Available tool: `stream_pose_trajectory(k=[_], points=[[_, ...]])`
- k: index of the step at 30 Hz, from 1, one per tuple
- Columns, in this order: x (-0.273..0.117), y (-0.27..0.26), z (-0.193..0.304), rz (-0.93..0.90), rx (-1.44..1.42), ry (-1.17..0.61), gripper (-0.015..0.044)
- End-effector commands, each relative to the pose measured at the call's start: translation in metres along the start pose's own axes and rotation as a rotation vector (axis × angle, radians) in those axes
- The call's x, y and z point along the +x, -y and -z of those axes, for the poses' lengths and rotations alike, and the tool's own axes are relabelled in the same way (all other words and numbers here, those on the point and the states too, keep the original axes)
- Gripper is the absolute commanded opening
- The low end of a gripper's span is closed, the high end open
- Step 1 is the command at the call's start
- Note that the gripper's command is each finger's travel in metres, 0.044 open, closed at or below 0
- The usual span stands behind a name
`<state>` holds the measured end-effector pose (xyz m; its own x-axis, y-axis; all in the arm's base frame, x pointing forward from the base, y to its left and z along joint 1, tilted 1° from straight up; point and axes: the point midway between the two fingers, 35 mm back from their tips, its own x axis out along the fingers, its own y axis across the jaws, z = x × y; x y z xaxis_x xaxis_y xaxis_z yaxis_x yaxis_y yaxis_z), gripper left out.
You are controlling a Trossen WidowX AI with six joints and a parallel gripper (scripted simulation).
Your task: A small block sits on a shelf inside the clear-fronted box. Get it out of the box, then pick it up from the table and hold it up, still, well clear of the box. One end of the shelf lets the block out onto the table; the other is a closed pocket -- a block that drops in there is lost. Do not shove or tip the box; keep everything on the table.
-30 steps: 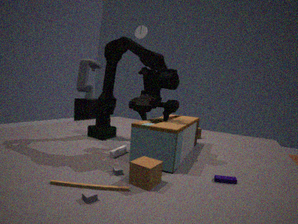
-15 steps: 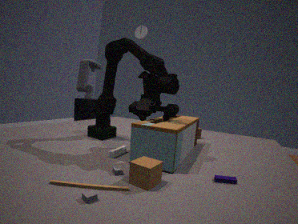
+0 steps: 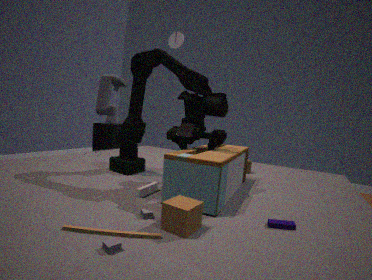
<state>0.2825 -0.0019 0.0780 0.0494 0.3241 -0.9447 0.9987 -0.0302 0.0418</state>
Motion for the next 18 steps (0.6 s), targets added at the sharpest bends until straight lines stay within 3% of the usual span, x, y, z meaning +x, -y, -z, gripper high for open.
stream_pose_trajectory(k=[1, 18], points=[[0.004, 0.001, 0.01, 0.001, 0.0, -0.008, 0.04], [0.019, 0.001, 0.051, 0.001, 0.0, -0.011, 0.04]])
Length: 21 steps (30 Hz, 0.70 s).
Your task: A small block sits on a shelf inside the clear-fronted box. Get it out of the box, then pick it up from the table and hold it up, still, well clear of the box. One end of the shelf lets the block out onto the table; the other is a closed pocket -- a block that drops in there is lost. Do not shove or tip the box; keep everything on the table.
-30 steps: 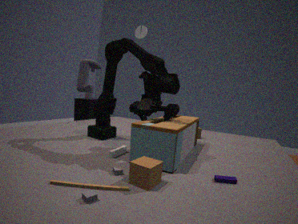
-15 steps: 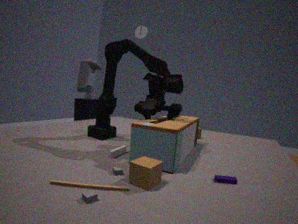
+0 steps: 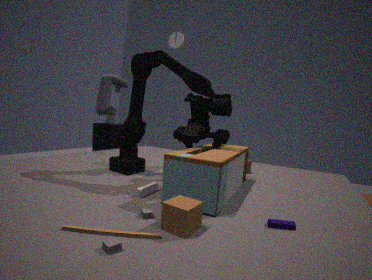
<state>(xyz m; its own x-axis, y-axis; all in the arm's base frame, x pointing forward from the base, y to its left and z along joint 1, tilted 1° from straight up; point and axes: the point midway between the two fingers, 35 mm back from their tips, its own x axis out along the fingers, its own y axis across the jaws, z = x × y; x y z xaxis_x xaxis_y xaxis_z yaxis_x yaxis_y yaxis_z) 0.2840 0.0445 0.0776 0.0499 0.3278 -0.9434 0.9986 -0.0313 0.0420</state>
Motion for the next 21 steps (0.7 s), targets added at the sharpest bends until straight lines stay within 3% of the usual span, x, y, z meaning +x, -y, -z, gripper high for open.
stream_pose_trajectory(k=[1, 17, 21], points=[[0.004, 0.001, 0.01, 0.002, -0.001, -0.008, 0.04], [0.017, 0.001, 0.048, 0.002, -0.001, -0.011, 0.04], [0.004, -0.001, 0.052, 0.002, -0.002, -0.011, 0.04]])
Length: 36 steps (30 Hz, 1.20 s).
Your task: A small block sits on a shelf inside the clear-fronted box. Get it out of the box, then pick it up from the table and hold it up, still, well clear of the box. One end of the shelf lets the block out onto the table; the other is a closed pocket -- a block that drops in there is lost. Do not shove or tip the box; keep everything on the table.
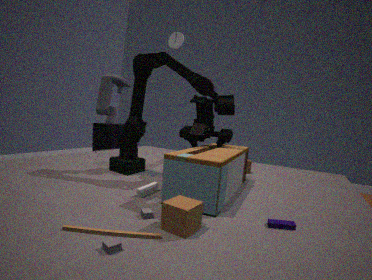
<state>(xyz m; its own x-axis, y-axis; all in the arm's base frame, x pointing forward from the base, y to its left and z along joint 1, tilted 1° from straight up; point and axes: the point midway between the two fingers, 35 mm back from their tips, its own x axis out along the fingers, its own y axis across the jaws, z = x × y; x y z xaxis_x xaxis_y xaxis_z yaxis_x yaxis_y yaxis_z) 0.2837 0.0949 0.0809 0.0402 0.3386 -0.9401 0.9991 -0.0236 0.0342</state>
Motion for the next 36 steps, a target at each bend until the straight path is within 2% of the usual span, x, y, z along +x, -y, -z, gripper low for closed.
stream_pose_trajectory(k=[1, 5, 11, 15, 21, 29, 36], points=[[-0.017, -0.003, 0.006, -0.008, 0.002, 0.0, 0.04], [-0.054, -0.001, 0.018, -0.007, -0.002, -0.001, 0.04], [-0.052, -0.003, 0.018, -0.02, -0.003, -0.003, 0.04], [-0.047, 0.007, 0.045, -0.004, -0.128, -0.004, 0.0295], [-0.046, 0.01, 0.047, -0.014, -0.469, 0.036, 0.0285], [-0.043, 0.018, 0.052, 0.014, -1.312, 0.147, 0.0285], [-0.042, 0.025, 0.057, 0.11, -2.077, 0.25, 0.0285]])
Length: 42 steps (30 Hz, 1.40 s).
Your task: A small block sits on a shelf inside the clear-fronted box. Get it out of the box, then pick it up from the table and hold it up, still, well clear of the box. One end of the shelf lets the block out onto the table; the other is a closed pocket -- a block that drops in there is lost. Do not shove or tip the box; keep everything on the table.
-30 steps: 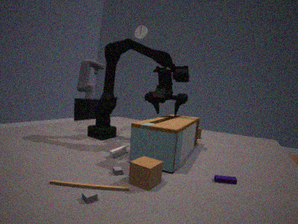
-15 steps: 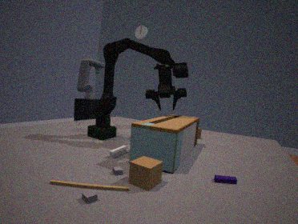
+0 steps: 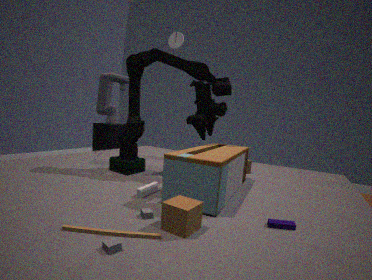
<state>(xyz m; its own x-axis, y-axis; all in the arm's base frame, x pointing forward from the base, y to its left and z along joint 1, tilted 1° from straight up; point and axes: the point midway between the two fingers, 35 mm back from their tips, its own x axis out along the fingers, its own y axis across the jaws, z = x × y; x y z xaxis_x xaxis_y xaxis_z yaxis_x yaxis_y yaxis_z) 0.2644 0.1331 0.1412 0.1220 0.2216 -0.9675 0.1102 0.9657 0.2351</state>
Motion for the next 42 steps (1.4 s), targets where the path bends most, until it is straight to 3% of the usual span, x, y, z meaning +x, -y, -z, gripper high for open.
stream_pose_trajectory(k=[1, 8, 20, 31, 42], points=[[0.002, -0.001, 0.008, 0.088, -0.716, 0.038, 0.0285], [0.0, -0.006, 0.014, 0.198, -1.473, 0.03, 0.0285], [-0.004, -0.012, 0.021, 0.369, -2.372, -0.07, 0.0285], [-0.008, -0.017, 0.027, 0.535, -3.16, -0.301, 0.0285], [-0.009, -0.017, 0.028, 0.547, -3.218, -0.326, 0.0285]])
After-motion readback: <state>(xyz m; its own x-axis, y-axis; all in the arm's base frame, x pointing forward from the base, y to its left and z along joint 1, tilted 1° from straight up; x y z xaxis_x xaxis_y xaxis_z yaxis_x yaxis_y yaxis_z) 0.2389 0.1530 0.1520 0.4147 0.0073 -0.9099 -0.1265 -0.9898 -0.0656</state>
